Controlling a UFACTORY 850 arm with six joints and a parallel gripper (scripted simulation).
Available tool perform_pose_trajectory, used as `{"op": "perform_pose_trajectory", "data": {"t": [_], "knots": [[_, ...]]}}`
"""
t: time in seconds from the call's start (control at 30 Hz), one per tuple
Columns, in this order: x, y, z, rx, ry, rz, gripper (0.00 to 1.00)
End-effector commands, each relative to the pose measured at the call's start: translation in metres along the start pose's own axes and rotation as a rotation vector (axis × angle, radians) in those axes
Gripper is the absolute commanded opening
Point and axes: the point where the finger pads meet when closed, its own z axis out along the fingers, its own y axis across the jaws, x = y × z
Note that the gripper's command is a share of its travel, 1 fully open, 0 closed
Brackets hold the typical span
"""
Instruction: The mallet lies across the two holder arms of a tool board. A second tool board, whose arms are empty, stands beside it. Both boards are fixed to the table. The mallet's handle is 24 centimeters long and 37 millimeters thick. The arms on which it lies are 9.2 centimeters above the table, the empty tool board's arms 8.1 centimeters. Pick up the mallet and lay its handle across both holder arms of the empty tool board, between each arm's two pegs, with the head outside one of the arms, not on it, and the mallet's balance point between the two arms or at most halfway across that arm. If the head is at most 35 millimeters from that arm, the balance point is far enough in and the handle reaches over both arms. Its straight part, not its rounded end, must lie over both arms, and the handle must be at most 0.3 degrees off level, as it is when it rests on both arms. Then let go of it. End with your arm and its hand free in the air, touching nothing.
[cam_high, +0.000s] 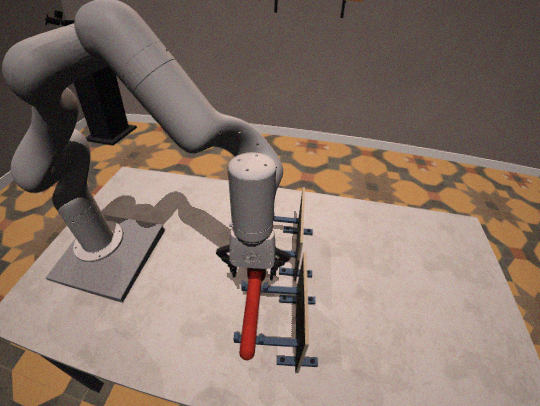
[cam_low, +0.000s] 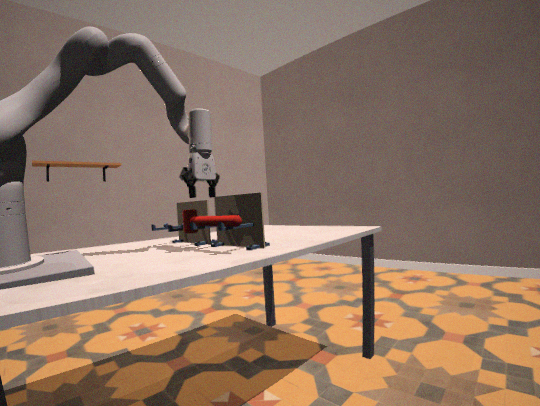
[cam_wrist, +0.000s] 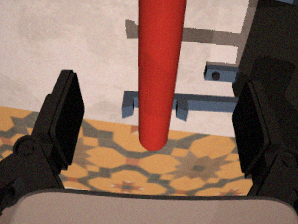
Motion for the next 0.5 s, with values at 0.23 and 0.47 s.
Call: {"op": "perform_pose_trajectory", "data": {"t": [0.23, 0.47], "knots": [[0.000, -0.002, 0.092, 0.000, 0.001, -0.001, 1.00], [0.000, -0.002, 0.096, 0.000, 0.002, -0.001, 1.00]]}}
